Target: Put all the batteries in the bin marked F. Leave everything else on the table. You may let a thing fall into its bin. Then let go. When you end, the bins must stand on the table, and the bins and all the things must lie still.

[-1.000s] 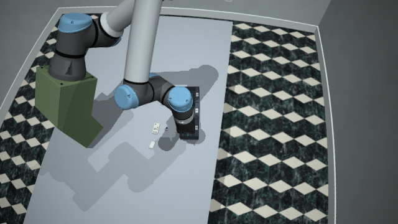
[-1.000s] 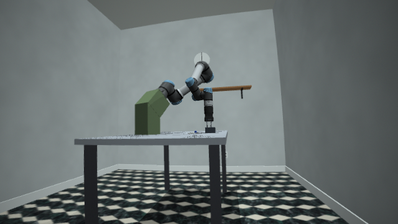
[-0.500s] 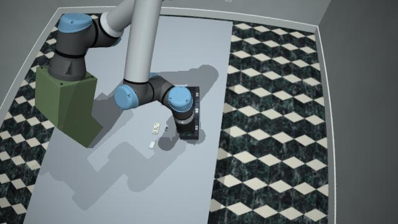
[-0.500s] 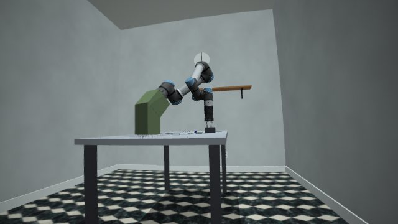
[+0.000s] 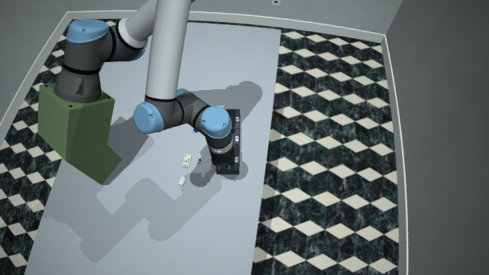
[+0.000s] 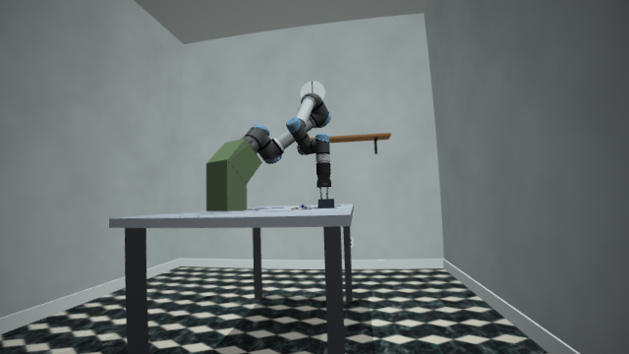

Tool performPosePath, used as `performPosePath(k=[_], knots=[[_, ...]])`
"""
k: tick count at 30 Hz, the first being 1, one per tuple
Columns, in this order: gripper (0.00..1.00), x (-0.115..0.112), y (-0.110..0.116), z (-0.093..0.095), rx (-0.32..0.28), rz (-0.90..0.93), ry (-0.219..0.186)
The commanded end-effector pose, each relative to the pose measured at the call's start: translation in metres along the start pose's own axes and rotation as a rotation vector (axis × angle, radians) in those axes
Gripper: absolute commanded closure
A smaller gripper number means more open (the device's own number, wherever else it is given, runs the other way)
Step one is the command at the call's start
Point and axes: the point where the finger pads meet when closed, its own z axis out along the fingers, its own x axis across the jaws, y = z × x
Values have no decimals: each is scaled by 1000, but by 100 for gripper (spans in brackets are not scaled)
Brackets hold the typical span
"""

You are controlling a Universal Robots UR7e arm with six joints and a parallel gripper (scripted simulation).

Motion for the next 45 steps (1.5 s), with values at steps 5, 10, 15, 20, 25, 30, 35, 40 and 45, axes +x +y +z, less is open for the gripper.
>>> performPosePath(k=[5,10,15,20,25,30,35,40,45], knots=[[40,0,0,-12,-1,0,1],[40,0,0,-23,-1,0,1],[40,0,0,-23,-1,0,1],[40,0,0,-23,-1,0,1],[0,0,0,-35,-1,0,1],[0,0,0,-55,-1,0,1],[0,0,0,-75,-1,0,1],[0,0,0,-87,-1,0,1],[0,0,0,-107,-1,0,1]])
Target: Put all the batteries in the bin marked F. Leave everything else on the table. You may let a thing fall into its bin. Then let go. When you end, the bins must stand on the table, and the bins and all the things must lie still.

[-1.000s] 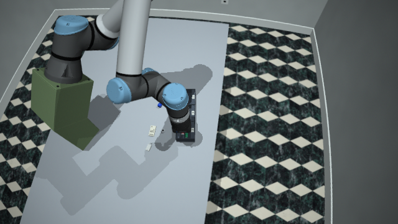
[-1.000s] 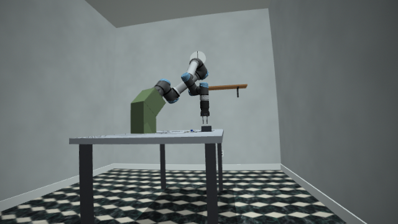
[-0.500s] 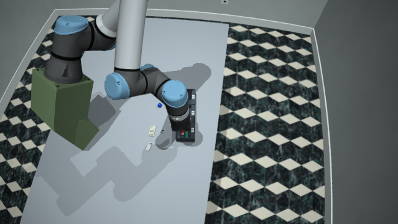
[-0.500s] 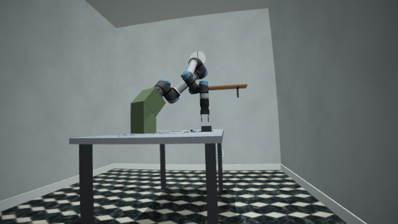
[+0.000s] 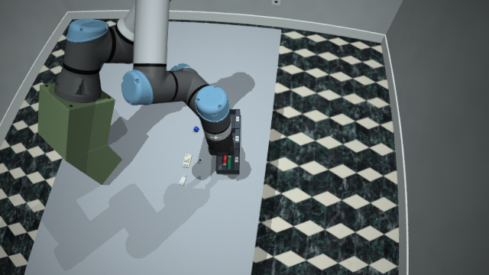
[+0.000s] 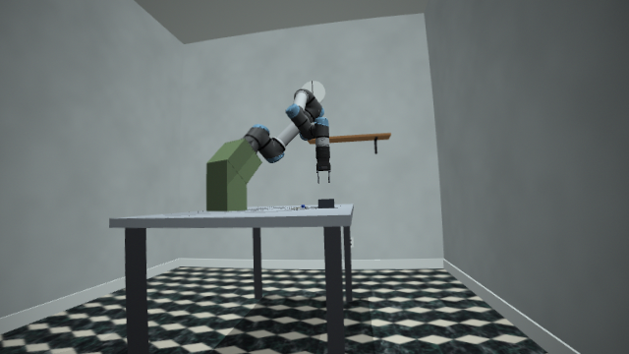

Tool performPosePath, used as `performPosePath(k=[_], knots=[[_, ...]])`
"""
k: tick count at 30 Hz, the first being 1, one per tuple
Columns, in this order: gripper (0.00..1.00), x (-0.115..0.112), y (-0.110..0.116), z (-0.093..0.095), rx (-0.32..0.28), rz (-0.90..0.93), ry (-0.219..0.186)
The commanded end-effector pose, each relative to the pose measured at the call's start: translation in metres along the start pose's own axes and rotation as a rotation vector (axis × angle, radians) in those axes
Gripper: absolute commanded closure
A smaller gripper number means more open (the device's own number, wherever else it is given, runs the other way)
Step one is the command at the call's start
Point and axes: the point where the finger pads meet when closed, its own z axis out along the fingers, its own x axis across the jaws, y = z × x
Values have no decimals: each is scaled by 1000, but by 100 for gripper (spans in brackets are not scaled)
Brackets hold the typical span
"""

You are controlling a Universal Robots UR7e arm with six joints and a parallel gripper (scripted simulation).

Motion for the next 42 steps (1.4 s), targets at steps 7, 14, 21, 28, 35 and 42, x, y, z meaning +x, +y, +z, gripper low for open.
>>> performPosePath(k=[7,14,21,28,35,42], knots=[[0,0,0,-48,1,-1,-2],[0,0,0,-68,1,-1,-2],[0,0,0,-70,1,-1,-2],[0,0,0,-70,1,-1,-2],[0,0,0,-70,1,-1,-2],[0,0,0,-70,1,-1,-2]])
